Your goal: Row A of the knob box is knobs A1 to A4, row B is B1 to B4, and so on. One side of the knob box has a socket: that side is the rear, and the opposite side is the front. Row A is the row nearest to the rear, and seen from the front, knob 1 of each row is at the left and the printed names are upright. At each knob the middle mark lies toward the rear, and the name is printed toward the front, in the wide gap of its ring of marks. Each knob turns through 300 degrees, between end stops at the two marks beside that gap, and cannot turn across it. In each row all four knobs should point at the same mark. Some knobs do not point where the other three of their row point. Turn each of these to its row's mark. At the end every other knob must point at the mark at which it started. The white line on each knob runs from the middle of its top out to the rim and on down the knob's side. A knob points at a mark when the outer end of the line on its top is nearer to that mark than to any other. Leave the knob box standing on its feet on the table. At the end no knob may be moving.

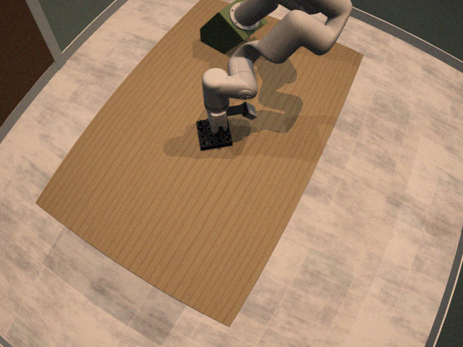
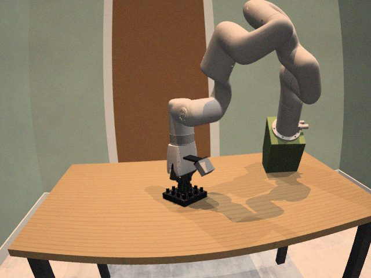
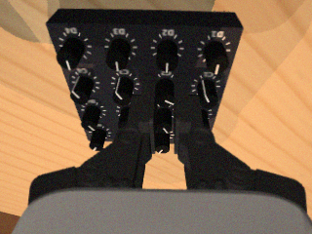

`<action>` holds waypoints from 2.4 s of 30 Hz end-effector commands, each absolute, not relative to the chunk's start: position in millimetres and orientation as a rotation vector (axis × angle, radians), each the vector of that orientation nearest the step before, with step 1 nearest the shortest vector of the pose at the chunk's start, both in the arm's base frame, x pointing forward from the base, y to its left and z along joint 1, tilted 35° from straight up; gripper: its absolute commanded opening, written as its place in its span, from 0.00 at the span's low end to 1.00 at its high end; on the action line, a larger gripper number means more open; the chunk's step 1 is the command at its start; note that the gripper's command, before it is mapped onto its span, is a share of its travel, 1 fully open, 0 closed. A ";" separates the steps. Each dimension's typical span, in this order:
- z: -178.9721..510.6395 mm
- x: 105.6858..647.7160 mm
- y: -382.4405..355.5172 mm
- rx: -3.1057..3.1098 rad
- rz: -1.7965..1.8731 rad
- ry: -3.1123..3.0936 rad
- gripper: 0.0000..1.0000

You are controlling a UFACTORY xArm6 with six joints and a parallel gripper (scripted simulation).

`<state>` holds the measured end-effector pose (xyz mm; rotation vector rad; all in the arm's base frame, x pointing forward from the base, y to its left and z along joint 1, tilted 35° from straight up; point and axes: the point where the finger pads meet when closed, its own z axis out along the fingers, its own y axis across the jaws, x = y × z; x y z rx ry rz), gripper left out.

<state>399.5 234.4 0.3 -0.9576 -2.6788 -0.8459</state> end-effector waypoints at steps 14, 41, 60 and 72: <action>1.2 400.6 234.2 -0.965 -0.847 -2.677 0.08; 1.2 400.6 234.2 -1.211 -0.804 -2.523 0.08; 1.2 400.6 234.2 -1.609 -0.709 -2.197 0.08; 1.2 400.6 234.2 -1.853 -0.630 -1.932 0.08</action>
